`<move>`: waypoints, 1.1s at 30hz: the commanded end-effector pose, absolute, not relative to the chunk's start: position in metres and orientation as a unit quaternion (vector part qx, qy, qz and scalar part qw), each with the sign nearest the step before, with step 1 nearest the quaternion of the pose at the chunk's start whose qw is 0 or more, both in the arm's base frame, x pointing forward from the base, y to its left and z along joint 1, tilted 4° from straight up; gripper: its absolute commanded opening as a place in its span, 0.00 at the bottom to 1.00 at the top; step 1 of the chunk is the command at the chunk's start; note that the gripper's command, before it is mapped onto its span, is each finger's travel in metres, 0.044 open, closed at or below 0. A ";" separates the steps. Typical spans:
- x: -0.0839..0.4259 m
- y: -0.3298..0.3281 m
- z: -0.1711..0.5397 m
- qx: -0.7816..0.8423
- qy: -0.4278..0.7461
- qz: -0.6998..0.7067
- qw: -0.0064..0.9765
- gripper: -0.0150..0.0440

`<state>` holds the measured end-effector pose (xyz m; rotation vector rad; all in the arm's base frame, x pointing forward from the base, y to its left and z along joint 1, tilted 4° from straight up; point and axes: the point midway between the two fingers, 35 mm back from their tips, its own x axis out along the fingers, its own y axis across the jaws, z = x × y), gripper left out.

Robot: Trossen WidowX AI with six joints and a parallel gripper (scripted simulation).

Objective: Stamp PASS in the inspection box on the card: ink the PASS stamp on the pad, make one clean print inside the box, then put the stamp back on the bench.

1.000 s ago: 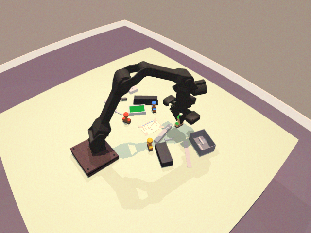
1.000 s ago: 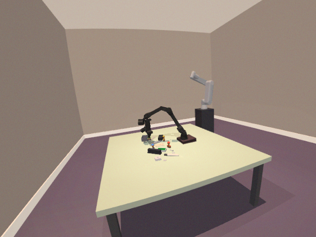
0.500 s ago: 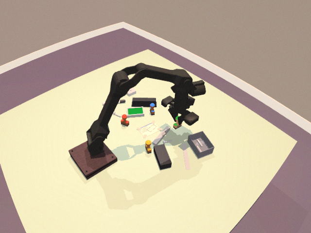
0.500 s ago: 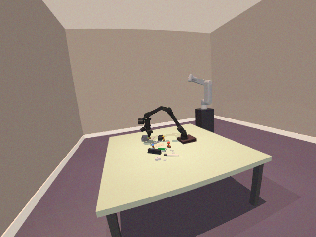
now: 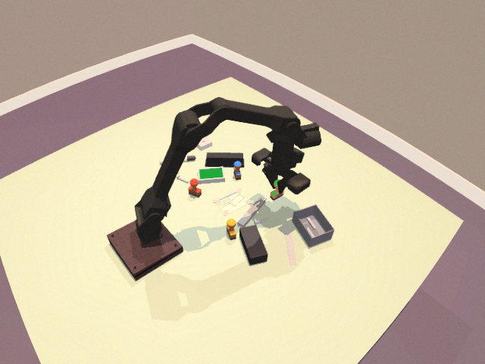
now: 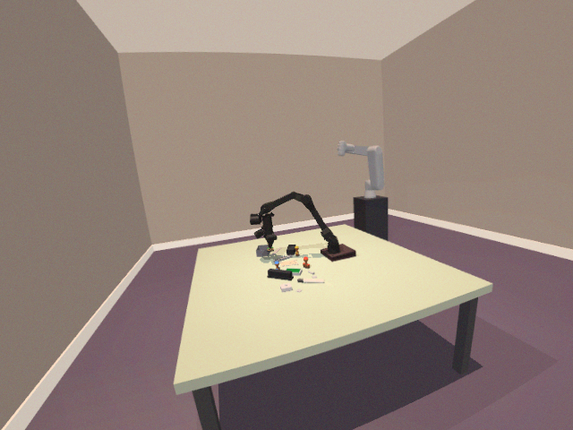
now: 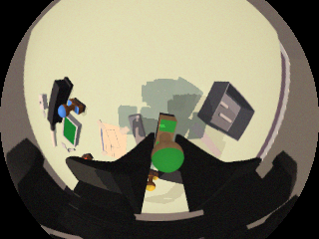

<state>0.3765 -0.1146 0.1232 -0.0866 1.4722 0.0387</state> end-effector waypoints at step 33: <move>0.365 -0.006 0.130 -0.036 0.672 0.024 0.739 0.25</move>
